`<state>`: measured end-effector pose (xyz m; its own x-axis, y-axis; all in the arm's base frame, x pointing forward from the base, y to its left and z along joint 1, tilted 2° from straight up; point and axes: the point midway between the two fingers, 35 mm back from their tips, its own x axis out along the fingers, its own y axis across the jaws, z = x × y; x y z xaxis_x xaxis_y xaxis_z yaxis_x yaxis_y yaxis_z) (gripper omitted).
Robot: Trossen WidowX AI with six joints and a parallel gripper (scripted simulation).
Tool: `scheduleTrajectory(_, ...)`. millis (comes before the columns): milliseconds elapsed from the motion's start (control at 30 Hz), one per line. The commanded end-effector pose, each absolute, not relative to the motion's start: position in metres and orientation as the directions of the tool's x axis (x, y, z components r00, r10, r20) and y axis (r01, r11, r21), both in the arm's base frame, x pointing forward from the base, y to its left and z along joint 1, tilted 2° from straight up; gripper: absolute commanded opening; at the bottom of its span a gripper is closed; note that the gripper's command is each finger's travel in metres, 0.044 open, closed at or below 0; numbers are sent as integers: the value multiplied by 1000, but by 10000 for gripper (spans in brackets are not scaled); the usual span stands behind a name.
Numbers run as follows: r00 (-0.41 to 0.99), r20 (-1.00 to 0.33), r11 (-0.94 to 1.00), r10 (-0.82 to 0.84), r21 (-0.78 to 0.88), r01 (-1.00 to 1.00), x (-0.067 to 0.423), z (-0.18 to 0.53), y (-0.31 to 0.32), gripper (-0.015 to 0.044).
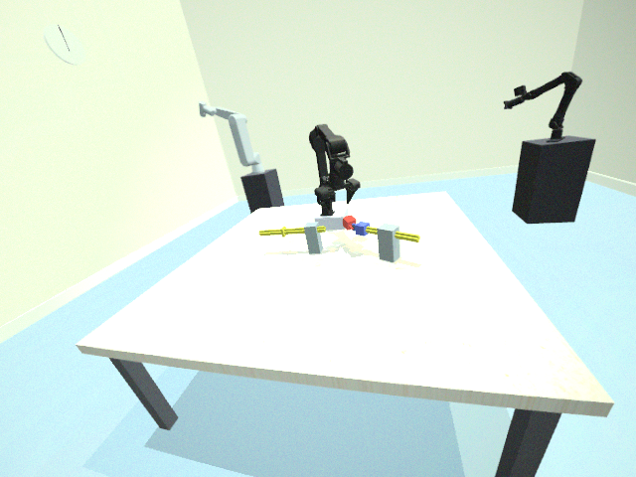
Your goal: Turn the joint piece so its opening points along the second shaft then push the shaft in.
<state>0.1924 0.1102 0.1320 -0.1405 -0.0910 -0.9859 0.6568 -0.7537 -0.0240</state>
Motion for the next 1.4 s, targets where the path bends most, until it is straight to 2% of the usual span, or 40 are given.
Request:
scheduleTrajectory(0, -146, -984, -756, -99, -21, 654, 193, 112, 110, 440)
scheduleTrajectory(300, -146, -984, -756, -99, -21, 654, 190, 75, 110, 440)
scheduleTrajectory(1067, -142, -985, -756, -95, -21, 654, 240, 76, 153, 440)
scheduleTrajectory(1367, -142, -985, -756, -95, -21, 654, 241, 69, 155, 440)
